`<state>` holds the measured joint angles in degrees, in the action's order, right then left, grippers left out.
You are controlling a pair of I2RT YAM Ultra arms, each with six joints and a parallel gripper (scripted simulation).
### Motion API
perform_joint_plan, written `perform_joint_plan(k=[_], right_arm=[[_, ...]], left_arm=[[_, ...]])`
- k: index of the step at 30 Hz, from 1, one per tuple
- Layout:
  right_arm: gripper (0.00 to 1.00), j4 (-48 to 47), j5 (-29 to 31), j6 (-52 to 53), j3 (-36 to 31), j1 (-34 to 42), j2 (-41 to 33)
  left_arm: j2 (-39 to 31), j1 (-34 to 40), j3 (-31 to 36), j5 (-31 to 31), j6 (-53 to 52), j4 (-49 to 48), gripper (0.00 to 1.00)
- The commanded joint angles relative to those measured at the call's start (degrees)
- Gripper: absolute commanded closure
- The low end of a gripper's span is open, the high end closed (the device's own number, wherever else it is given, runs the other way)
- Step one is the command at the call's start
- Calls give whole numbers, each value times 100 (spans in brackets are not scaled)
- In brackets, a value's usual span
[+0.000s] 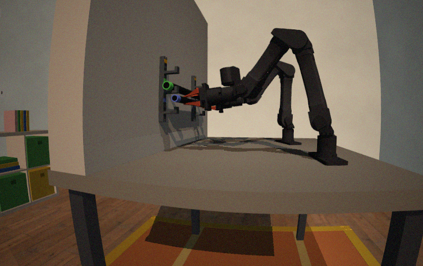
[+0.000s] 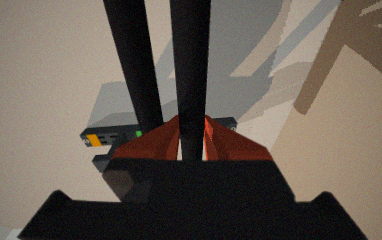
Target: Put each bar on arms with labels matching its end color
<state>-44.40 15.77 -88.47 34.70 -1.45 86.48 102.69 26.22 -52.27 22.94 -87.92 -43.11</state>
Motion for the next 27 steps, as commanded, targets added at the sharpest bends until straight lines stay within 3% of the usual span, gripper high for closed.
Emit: perform_joint_plan(k=[1, 27], right_arm=[[100, -349, 0, -156, 308, -96, -76], [100, -421, -111, -155, 712, -207, 402]], left_arm=[[-63, -74, -302, -7, -232, -368, 100], [329, -198, -773, -129, -233, -288, 100]])
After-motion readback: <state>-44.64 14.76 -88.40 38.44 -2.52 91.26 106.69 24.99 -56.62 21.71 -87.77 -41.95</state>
